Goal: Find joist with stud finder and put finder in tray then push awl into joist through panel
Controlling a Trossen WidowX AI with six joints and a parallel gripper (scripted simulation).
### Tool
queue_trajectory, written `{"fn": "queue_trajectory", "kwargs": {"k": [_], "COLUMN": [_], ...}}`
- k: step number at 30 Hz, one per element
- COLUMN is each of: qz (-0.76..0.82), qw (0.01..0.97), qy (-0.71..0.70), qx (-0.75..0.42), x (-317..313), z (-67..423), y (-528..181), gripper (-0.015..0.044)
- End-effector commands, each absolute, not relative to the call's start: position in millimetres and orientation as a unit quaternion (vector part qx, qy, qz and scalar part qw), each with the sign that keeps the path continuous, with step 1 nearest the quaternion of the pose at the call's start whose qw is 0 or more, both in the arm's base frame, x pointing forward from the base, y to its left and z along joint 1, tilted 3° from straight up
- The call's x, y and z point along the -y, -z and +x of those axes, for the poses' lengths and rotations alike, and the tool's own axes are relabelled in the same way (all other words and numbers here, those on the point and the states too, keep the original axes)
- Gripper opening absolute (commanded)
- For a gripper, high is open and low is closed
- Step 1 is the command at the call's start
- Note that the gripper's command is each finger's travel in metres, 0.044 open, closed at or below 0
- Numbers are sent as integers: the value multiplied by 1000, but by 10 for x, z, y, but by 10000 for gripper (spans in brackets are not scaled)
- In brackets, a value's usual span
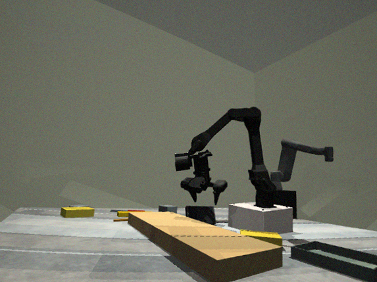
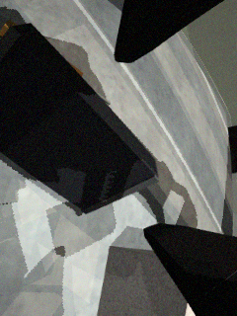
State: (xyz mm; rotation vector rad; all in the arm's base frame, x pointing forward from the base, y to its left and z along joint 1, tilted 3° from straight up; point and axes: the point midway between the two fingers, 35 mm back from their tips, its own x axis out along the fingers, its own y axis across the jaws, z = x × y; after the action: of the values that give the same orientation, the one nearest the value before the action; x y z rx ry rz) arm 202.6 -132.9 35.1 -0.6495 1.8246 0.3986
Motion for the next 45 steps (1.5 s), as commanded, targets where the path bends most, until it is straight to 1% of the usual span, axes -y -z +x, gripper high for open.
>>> {"fn": "queue_trajectory", "kwargs": {"k": [1,7,9,25,45], "qz": [-344,-446,-460,-460,-460], "qw": [567,570,568,568,568], "qy": [-375,-484,-492,-492,-491], "qx": [-648,-492,-474,-474,-474], "x": [1562,1814,1846,1846,1844], "z": [2080,2078,2076,2078,2102], "y": [-268,-261,-264,-253,64], "gripper": [440,440,440,440,440]}}
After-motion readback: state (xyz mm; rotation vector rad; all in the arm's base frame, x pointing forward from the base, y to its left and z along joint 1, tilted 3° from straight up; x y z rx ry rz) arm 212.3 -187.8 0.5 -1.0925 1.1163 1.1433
